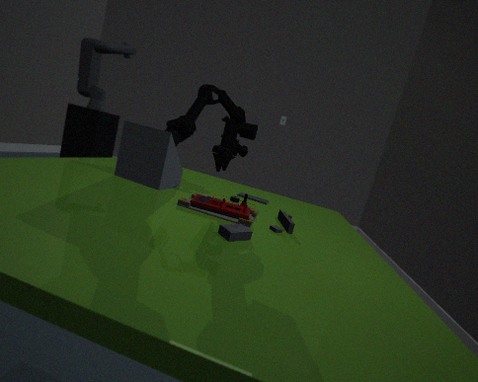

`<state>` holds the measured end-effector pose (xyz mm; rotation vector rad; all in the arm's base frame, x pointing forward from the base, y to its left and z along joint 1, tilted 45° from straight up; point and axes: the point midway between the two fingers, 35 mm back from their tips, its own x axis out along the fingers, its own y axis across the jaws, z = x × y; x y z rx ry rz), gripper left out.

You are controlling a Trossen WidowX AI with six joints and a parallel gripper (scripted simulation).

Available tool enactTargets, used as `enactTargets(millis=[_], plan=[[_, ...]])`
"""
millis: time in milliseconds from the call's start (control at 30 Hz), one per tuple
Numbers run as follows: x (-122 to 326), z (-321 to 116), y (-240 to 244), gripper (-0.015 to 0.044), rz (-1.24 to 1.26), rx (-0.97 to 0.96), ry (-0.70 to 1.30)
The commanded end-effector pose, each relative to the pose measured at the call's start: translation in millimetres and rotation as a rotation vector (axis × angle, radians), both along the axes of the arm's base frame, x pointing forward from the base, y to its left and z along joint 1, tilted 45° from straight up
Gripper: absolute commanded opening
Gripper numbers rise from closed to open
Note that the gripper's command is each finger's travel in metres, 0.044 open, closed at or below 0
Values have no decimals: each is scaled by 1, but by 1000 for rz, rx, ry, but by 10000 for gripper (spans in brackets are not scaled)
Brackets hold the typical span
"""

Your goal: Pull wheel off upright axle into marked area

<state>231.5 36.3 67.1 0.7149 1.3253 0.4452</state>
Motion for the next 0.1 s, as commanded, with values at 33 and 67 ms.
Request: enactTargets(millis=[33,67], plan=[[0,1,0,440,3,2,-5],[0,1,0,440,3,2,-5]])
